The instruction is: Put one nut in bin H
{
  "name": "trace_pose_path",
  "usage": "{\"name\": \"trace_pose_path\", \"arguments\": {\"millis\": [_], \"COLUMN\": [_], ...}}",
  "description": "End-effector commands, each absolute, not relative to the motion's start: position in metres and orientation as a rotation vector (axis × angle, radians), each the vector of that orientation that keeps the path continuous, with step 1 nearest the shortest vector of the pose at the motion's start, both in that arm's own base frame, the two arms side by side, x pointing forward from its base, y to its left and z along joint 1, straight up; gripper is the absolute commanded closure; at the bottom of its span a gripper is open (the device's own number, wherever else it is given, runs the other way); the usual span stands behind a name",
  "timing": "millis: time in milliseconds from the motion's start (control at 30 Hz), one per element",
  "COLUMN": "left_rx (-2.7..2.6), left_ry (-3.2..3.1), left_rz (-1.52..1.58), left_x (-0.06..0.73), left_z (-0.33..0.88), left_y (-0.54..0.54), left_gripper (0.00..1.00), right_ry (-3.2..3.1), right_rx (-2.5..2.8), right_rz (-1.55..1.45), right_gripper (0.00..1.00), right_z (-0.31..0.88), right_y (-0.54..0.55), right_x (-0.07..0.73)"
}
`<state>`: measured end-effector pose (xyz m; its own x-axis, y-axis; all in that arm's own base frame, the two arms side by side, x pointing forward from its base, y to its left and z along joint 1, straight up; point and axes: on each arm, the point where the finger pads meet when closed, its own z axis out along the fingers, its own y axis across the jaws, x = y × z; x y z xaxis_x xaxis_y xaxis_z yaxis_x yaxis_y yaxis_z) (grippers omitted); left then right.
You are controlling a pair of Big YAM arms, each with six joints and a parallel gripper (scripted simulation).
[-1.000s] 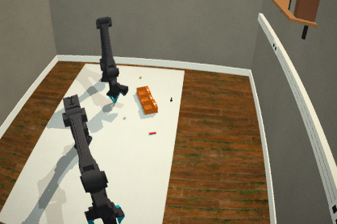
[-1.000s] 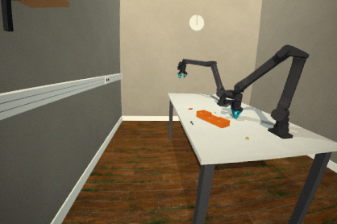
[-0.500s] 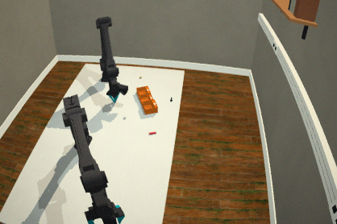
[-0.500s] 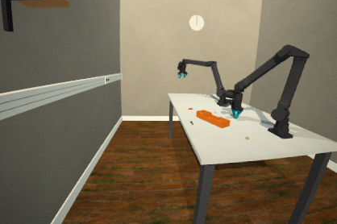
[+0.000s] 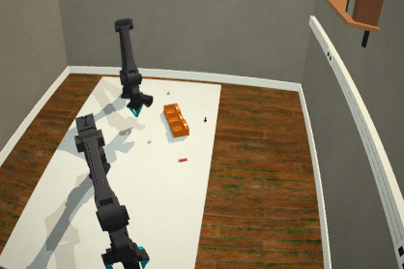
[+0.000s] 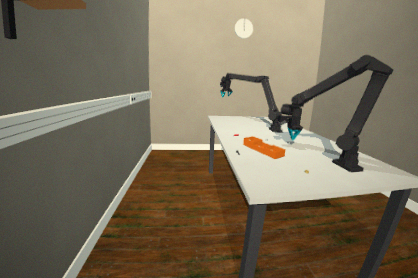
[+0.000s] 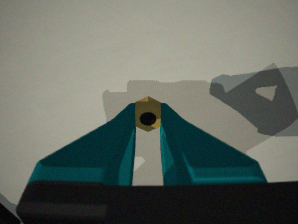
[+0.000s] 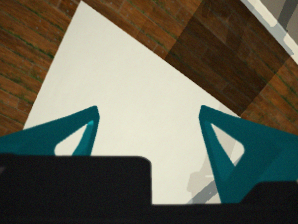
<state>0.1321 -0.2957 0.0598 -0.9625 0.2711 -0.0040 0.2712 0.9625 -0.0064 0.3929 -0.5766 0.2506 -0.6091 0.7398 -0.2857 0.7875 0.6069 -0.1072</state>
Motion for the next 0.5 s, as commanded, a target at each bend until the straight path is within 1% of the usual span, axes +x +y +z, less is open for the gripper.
{"name": "trace_pose_path", "arguments": {"millis": [0, 467], "left_rx": [0.431, 0.429], "left_ry": [3.078, 3.095], "left_rz": [-0.081, -0.042], "left_x": [0.136, 0.136], "left_z": [0.091, 0.081], "left_y": [-0.316, -0.307], "left_gripper": [0.89, 0.89], "right_ry": [2.607, 2.607], "right_rx": [1.258, 1.258], "right_rz": [-0.338, -0.338], "right_gripper": [0.0, 0.0], "right_z": [0.259, 0.259], "right_y": [-0.577, -0.577], "right_x": [0.393, 0.393]}}
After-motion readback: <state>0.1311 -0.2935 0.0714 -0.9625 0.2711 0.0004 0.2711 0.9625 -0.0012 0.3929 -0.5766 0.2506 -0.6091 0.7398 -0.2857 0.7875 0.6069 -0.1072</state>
